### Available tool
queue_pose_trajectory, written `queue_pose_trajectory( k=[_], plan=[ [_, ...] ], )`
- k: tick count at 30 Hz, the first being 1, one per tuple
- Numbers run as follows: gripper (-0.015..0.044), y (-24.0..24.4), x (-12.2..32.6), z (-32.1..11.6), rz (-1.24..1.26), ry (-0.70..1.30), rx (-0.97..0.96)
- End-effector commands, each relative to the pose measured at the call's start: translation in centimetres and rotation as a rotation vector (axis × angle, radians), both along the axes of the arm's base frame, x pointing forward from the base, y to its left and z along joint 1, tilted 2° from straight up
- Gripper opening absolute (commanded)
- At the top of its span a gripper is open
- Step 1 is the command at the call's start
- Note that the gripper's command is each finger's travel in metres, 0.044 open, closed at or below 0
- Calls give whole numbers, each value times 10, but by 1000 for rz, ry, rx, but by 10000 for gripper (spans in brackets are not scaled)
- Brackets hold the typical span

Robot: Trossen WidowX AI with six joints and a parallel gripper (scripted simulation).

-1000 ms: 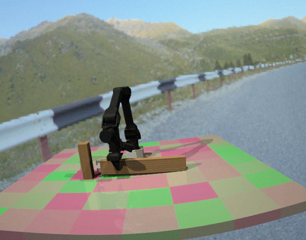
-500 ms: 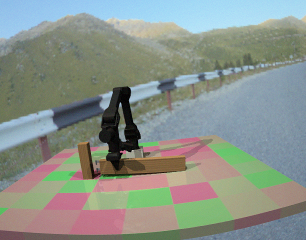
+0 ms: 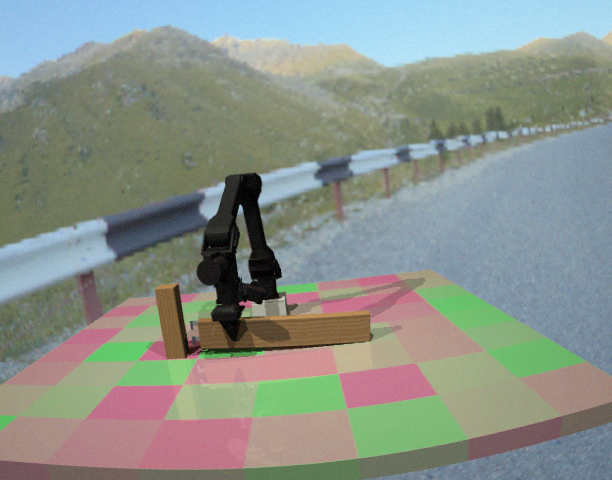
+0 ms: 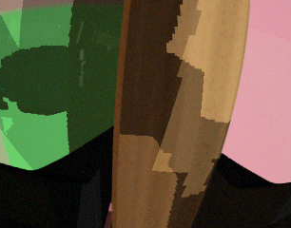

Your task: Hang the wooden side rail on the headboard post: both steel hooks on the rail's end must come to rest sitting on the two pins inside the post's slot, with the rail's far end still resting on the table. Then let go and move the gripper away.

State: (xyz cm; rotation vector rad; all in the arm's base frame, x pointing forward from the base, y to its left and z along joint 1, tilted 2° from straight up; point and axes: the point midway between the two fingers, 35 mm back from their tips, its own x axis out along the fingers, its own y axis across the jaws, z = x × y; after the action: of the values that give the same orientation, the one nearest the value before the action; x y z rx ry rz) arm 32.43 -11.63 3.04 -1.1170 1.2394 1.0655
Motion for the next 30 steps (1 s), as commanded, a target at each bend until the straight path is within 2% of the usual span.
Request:
queue_pose_trajectory(
  k=[1,30],
  plan=[
    [0,-2,1,2,0,-9,-4],
    [0,-5,-2,1,0,-8,-5]
  ],
)
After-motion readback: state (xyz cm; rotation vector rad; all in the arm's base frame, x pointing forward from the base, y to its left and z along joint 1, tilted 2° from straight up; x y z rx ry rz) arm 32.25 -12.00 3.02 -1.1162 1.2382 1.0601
